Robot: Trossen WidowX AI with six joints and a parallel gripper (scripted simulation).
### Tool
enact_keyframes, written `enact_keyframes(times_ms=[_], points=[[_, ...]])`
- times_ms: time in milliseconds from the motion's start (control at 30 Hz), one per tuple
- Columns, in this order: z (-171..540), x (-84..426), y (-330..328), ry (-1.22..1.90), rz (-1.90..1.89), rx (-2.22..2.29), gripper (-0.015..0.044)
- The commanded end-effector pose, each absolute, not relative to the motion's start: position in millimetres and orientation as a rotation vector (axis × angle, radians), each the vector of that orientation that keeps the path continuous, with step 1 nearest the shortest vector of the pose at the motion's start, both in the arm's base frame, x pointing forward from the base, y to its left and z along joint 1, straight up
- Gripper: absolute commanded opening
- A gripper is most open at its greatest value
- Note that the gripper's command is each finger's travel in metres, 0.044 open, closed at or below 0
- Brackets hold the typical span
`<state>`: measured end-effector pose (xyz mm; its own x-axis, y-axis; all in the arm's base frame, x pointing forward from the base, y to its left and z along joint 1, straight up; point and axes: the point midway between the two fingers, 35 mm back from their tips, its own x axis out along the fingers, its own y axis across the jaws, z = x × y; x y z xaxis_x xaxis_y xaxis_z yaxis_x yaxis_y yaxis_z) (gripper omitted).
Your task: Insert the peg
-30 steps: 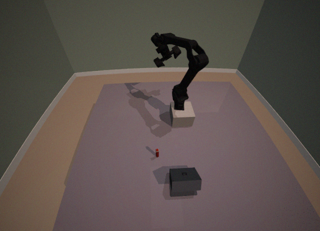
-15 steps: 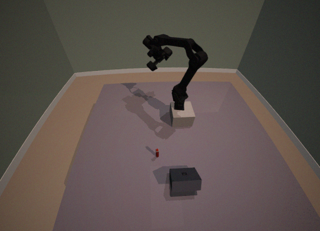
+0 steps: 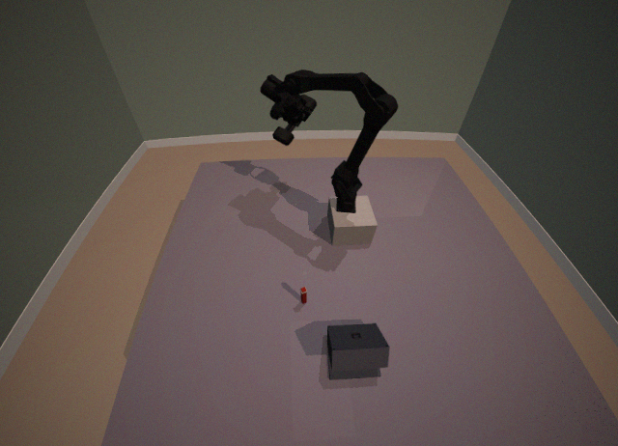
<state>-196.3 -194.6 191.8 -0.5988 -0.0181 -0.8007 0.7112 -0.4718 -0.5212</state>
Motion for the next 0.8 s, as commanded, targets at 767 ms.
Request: enact_keyframes(times_ms=[767], points=[[166, -107, -265, 1.378, -1.642, 0.787, 0.044]])
